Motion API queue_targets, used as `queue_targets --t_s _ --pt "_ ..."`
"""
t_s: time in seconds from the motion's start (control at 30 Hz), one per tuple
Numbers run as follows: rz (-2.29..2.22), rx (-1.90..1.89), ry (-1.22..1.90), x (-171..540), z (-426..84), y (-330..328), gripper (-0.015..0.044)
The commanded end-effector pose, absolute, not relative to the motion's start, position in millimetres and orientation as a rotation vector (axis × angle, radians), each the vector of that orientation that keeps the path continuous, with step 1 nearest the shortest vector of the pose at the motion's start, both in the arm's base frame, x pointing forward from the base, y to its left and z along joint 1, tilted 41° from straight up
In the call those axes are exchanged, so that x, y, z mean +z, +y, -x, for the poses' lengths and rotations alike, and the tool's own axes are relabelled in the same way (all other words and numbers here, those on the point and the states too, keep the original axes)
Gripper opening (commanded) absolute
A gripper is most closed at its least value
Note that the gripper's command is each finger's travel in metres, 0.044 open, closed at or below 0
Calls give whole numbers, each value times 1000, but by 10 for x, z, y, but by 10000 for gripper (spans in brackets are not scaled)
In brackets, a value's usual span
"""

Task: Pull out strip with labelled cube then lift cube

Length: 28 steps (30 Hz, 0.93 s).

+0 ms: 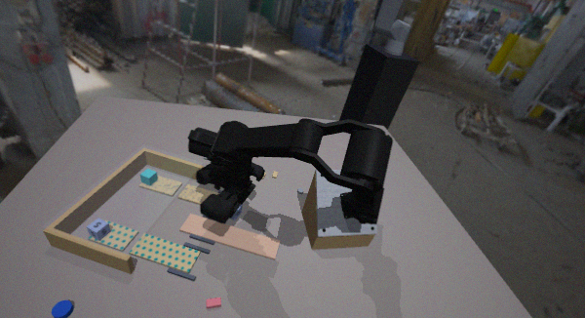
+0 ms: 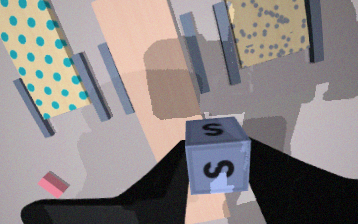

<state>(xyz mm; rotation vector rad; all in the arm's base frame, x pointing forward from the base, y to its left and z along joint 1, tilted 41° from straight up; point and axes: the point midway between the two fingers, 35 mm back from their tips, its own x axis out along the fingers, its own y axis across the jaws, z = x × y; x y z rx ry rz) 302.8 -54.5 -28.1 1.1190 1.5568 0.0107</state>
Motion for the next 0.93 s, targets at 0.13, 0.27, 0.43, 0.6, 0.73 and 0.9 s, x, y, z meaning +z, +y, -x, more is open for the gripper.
queue_targets --t_s 0.13,0.27,0.43,0.6,0.73,0.9 --pt "-1111 7 1554 -50 -2952 -748 0" --pt "-1111 7 1555 -12 -2944 -778 0" --pt "-1111 7 1555 -12 -2944 -778 0" --pt "-1111 7 1555 -12 -2944 -778 0" --pt "-1111 7 1555 -12 -2944 -778 0" --pt "-1111 7 1555 -12 -2944 -778 0"
